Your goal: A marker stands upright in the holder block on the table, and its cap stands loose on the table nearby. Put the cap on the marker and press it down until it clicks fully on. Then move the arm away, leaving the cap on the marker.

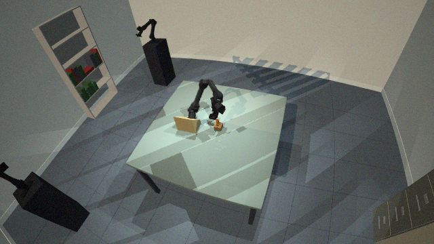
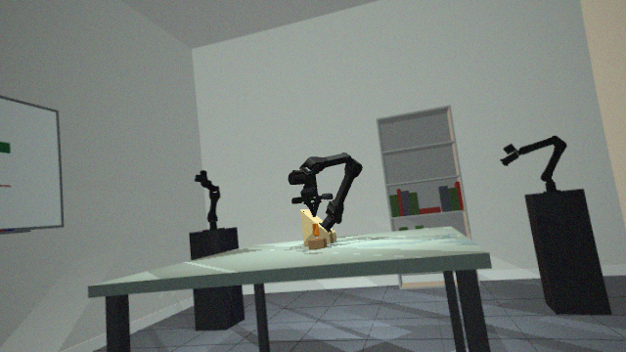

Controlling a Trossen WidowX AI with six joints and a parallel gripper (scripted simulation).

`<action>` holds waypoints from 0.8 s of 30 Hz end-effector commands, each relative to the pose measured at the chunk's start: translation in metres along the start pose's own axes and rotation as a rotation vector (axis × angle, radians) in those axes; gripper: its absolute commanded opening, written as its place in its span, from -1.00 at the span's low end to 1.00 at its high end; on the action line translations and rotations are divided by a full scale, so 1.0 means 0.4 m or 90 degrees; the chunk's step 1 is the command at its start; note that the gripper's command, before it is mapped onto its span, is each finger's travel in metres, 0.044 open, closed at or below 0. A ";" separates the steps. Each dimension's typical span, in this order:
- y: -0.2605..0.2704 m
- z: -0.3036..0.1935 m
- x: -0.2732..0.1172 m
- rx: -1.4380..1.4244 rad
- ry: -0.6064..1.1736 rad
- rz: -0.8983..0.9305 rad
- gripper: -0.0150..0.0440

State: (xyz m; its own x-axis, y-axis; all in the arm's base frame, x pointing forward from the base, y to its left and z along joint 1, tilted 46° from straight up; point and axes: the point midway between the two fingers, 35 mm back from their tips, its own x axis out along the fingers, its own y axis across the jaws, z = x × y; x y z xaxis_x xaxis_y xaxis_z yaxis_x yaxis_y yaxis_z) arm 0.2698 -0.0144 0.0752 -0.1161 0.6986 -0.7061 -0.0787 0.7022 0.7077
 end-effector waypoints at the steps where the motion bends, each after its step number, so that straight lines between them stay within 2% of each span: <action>1: 0.000 0.000 0.001 -0.005 0.001 -0.001 -0.49; 24: 0.000 0.000 0.063 -0.006 0.000 0.000 -0.49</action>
State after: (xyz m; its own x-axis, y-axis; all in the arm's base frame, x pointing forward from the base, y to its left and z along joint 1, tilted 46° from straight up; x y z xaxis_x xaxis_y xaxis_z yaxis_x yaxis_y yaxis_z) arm 0.2685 -0.0027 0.0617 -0.1134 0.6943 -0.7107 -0.0923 0.7048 0.7033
